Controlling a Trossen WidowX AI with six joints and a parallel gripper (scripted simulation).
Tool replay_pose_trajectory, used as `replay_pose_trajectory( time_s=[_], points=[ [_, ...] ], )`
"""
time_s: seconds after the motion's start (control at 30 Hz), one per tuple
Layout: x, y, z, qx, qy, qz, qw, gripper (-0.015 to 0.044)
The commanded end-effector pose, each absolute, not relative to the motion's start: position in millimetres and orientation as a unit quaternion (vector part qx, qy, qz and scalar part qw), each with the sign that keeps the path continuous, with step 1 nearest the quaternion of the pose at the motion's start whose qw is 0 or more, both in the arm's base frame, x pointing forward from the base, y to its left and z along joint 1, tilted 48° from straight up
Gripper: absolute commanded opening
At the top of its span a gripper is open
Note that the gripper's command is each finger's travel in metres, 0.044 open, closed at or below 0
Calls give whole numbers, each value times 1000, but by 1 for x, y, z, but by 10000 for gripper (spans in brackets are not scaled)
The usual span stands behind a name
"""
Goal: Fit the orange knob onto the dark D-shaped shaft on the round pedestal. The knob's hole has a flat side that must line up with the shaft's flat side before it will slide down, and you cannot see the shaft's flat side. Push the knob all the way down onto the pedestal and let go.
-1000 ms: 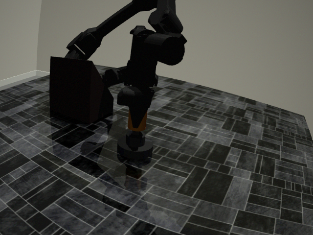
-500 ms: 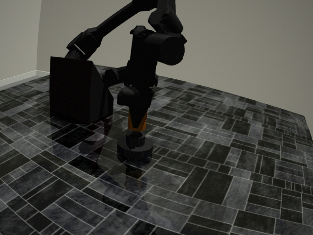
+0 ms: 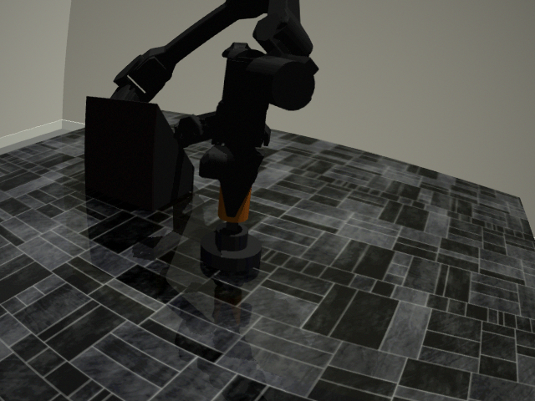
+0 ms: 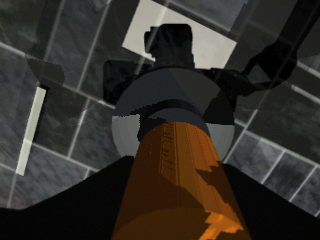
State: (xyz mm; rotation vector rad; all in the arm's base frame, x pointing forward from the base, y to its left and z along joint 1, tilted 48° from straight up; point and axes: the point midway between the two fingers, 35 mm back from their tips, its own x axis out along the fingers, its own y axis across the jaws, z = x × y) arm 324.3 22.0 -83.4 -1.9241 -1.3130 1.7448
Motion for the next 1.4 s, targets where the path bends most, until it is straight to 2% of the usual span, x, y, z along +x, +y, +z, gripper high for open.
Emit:
replay_pose_trajectory(
  time_s=[0.0, 1.37],
  points=[
    [324, 19, -80, -659, -444, 596, 118, 0],
    [324, 20, -83, -653, -416, 616, 148, 0]
  ],
)
